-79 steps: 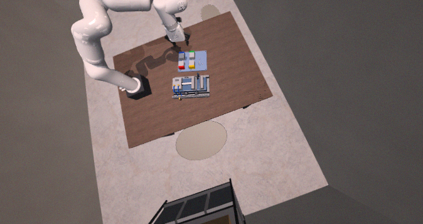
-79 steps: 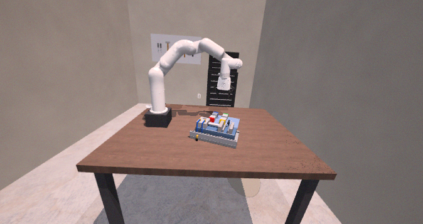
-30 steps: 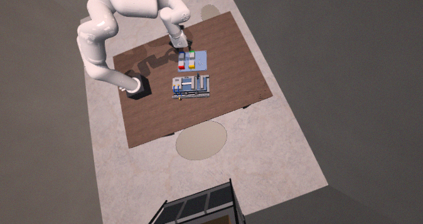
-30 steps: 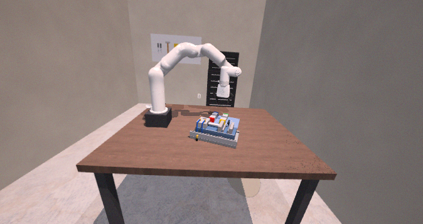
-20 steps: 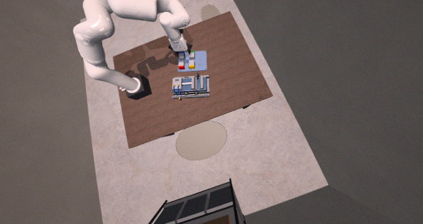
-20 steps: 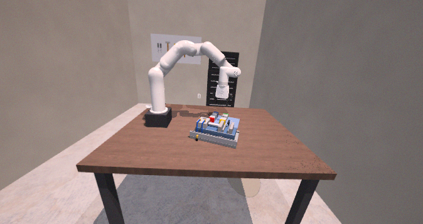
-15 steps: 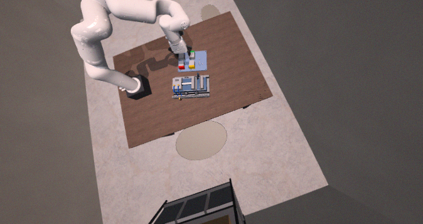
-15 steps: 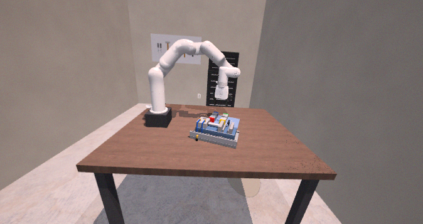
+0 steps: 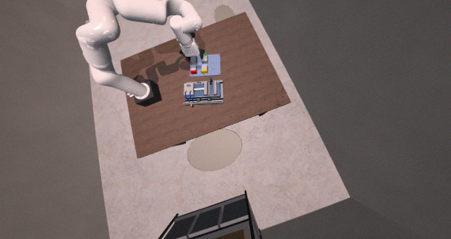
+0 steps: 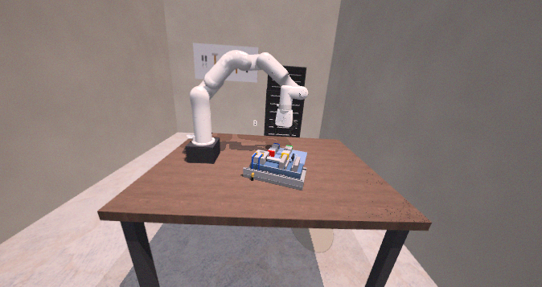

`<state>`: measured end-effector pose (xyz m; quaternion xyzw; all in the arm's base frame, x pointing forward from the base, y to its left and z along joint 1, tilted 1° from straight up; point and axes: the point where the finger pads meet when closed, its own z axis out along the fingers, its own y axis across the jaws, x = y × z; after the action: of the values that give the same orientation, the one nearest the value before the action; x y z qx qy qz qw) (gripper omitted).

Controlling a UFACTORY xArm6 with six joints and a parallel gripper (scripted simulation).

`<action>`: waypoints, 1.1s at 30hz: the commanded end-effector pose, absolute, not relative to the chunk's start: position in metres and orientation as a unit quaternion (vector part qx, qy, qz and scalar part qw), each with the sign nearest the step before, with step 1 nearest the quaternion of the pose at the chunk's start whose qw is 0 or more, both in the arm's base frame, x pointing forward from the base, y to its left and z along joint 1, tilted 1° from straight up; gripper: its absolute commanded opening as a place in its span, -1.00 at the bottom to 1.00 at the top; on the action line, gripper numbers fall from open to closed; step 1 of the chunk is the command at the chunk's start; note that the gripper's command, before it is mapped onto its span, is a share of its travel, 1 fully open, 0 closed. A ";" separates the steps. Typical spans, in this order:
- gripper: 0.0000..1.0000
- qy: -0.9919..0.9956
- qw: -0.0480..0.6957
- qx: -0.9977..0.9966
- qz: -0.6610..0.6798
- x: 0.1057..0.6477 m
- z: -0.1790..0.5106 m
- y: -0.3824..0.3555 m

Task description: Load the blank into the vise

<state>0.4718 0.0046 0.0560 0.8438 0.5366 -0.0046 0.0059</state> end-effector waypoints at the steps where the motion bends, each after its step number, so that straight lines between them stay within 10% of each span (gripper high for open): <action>1: 1.00 0.537 0.007 0.844 -0.003 0.473 0.058 0.005; 33: 1.00 0.536 0.007 0.844 -0.003 0.476 0.058 0.011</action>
<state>0.4751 0.0105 0.0563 0.8439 0.5365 -0.0046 0.0060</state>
